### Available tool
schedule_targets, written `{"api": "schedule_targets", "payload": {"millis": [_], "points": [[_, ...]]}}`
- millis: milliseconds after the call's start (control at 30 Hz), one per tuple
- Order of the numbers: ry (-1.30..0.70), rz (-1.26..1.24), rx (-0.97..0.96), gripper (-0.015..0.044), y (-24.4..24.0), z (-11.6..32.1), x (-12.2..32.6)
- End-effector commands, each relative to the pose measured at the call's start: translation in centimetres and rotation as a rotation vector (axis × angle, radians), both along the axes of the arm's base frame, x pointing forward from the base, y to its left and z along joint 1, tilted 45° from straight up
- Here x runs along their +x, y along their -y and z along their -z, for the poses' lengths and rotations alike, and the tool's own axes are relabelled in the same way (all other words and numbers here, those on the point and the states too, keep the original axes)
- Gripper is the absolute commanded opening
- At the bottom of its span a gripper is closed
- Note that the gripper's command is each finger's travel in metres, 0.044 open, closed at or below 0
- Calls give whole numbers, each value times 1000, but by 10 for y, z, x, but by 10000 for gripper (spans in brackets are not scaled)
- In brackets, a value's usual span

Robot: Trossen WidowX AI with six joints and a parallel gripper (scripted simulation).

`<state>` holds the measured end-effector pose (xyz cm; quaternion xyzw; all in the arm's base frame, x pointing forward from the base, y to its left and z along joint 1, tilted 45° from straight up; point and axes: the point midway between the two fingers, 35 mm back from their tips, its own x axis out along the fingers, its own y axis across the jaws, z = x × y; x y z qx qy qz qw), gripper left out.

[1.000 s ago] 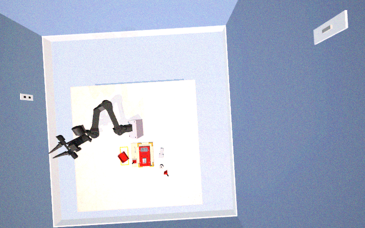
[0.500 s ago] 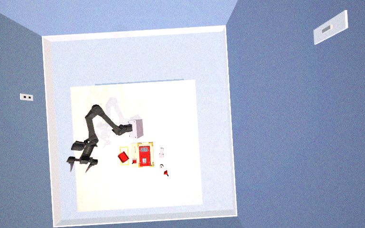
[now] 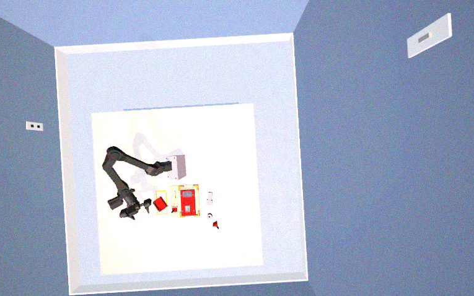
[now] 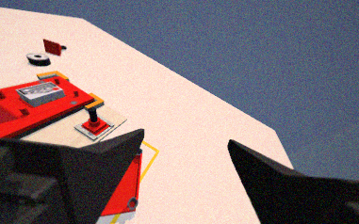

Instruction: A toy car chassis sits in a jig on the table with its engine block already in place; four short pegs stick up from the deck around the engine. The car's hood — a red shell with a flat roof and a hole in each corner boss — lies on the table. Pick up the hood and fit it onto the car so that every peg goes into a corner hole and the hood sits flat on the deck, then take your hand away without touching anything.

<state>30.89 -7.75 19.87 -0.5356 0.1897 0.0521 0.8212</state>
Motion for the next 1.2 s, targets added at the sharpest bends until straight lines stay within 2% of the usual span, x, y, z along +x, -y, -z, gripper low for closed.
{"api": "schedule_targets", "payload": {"millis": [0,133,1167], "points": [[-253,29,118,440,5,58,-11],[-384,46,179,440,5,85,-22],[-380,45,176,440,18,96,-17]]}}
